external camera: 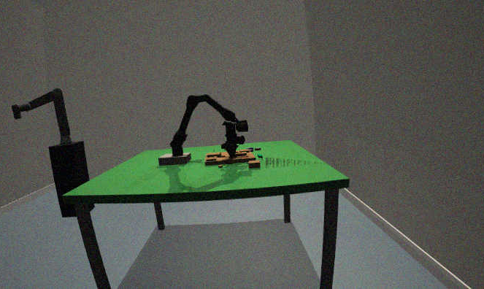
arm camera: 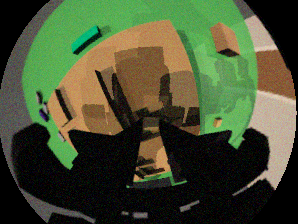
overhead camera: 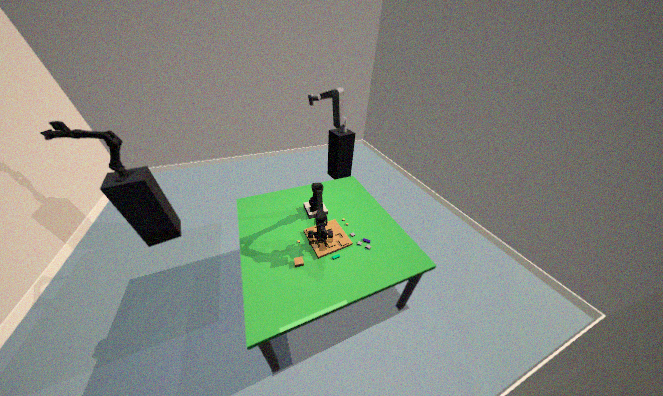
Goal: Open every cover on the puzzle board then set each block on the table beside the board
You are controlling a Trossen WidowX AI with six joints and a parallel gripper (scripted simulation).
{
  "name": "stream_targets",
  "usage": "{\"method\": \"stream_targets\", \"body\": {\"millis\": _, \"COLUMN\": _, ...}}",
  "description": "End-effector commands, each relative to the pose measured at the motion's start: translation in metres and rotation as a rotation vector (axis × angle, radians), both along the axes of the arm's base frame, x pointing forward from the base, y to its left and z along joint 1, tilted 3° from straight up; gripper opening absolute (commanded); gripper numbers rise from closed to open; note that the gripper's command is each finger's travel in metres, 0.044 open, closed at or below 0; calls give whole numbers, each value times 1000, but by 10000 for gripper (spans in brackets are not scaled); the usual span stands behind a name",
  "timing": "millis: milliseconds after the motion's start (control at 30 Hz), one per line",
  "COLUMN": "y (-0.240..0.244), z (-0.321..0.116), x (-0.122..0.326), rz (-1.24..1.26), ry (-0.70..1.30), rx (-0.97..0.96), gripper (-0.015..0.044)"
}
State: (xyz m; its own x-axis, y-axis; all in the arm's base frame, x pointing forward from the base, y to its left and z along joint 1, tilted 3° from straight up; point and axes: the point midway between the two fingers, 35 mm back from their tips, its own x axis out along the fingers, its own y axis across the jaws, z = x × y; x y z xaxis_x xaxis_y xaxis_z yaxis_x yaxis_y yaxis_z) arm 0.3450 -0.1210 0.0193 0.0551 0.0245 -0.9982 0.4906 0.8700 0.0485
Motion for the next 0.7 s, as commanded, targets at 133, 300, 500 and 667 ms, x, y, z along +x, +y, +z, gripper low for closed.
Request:
{"method": "stream_targets", "body": {"millis": 133, "y": 0, "z": 1, "x": 0, "rz": 0, "ry": -1, "rx": 0, "gripper": 80}}
{"method": "stream_targets", "body": {"millis": 300, "y": 0, "z": 2, "x": 0, "rz": 0, "ry": -1, "rx": 0, "gripper": 80}}
{"method": "stream_targets", "body": {"millis": 500, "y": -1, "z": 10, "x": 0, "rz": -1, "ry": -1, "rx": 0, "gripper": 80}}
{"method": "stream_targets", "body": {"millis": 667, "y": -1, "z": 17, "x": 0, "rz": -2, "ry": -1, "rx": 1, "gripper": 80}}
